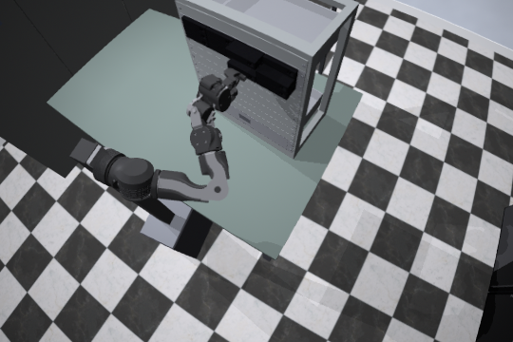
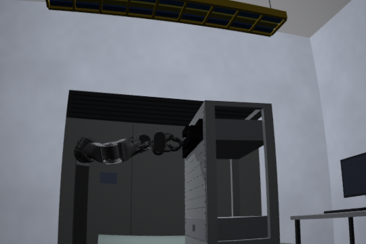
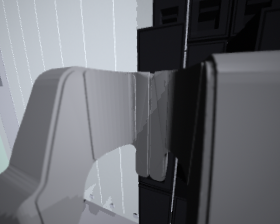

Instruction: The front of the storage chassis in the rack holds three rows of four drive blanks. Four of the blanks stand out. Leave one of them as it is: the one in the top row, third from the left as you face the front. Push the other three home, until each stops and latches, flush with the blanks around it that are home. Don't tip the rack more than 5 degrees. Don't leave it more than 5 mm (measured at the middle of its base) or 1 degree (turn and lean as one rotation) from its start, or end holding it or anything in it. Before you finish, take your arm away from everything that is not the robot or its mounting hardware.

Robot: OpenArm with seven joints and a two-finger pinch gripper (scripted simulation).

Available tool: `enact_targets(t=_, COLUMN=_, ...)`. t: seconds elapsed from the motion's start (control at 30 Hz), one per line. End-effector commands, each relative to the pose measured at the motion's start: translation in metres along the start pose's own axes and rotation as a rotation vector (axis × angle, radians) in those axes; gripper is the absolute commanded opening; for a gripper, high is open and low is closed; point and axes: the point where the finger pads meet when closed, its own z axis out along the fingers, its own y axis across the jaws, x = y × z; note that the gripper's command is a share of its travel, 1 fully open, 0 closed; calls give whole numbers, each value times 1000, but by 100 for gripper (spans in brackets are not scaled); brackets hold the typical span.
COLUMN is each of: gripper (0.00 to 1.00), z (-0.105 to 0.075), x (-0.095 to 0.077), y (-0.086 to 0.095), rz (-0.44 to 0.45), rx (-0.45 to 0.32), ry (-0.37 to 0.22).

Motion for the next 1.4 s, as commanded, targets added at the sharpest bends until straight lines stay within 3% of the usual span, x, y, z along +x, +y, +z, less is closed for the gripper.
enact_targets(t=0.0, gripper=0, z=0, x=0, y=1, rz=-1, rx=-2, ry=1)
enact_targets(t=1.37, gripper=0, z=20, x=1, y=2, rz=-1, rx=-1, ry=1)
